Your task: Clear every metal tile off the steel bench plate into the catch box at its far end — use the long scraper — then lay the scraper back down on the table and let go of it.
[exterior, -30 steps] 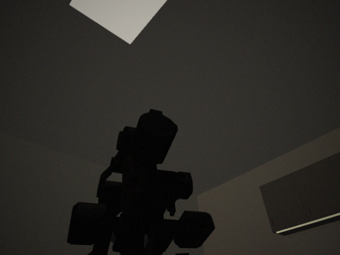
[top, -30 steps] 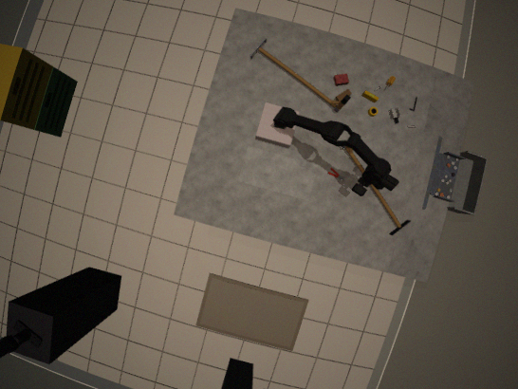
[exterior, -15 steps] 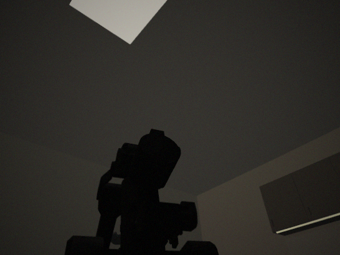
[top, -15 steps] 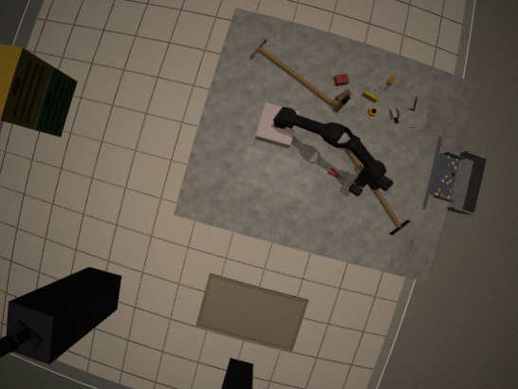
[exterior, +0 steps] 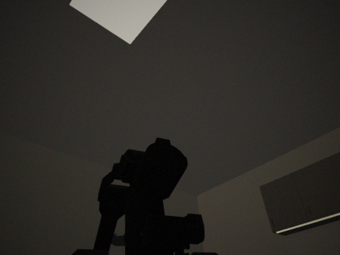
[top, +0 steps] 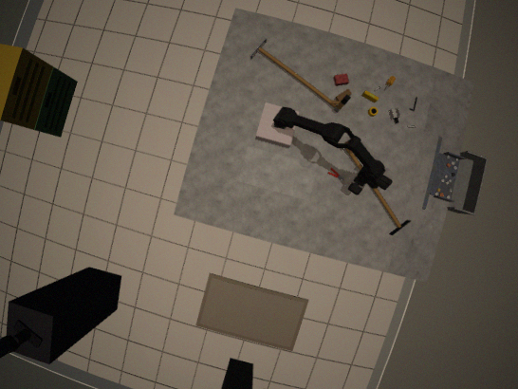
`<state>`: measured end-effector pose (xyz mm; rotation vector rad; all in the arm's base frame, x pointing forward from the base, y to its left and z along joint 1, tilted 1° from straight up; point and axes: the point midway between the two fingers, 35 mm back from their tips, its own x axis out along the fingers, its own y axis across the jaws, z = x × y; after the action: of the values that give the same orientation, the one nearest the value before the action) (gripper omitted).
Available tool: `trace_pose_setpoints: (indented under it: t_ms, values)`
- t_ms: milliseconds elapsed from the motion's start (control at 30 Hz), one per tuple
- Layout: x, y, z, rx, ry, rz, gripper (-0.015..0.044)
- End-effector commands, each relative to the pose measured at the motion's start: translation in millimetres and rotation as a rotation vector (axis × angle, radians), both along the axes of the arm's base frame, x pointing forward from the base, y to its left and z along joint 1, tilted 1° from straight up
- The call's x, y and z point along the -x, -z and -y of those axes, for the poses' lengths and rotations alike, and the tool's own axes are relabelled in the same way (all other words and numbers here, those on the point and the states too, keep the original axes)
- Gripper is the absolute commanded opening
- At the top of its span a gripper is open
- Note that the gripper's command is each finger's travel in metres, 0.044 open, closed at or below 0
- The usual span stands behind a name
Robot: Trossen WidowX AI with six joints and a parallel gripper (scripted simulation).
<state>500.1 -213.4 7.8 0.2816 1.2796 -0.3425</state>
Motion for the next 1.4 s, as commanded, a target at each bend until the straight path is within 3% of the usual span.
trace_pose_setpoints:
  t_ms: [0, 1367]
  values:
    - [-4, 0, -2, 0.002, 0.003, 0.006, 0.0]
    - [-31, -2, -30, 0.01, 0.002, 0.04, 0.0]
